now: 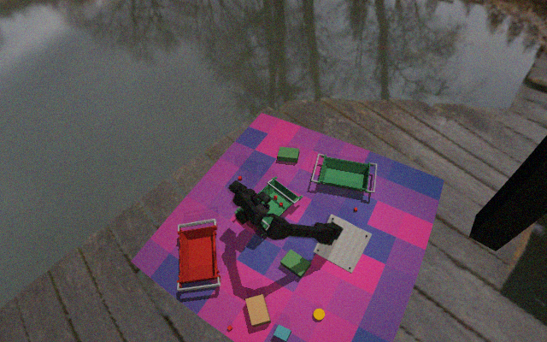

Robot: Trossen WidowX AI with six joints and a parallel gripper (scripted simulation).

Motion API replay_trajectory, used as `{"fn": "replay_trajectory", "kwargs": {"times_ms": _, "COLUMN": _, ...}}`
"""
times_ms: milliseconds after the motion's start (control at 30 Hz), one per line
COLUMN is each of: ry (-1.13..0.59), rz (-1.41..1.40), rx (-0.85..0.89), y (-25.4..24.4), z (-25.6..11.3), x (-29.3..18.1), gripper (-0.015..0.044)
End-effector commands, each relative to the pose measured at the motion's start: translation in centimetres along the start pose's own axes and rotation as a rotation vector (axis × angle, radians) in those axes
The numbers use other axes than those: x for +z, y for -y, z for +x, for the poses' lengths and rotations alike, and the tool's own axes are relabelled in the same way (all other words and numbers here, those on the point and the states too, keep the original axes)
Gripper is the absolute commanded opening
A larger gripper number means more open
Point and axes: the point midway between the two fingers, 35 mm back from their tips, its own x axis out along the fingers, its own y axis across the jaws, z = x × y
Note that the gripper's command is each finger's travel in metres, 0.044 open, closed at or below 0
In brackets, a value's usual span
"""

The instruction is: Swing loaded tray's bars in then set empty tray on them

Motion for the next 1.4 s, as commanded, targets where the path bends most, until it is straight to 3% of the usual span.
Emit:
{"fn": "replay_trajectory", "kwargs": {"times_ms": 0, "ry": -0.008, "rz": -0.009, "rx": -0.003, "y": 0.2, "z": -1.7, "x": -0.2, "gripper": 0.0088}}
{"fn": "replay_trajectory", "kwargs": {"times_ms": 167, "ry": -0.008, "rz": -0.009, "rx": -0.003, "y": 0.4, "z": -3.8, "x": -0.2, "gripper": 0.0088}}
{"fn": "replay_trajectory", "kwargs": {"times_ms": 867, "ry": -0.011, "rz": -0.001, "rx": -0.003, "y": 0.2, "z": -3.0, "x": -0.3, "gripper": 0.0088}}
{"fn": "replay_trajectory", "kwargs": {"times_ms": 1000, "ry": -0.011, "rz": -0.001, "rx": -0.003, "y": 0.2, "z": -3.0, "x": -0.3, "gripper": 0.0}}
{"fn": "replay_trajectory", "kwargs": {"times_ms": 1367, "ry": -0.011, "rz": -0.004, "rx": -0.003, "y": 0.2, "z": -3.0, "x": -0.3, "gripper": 0.0}}
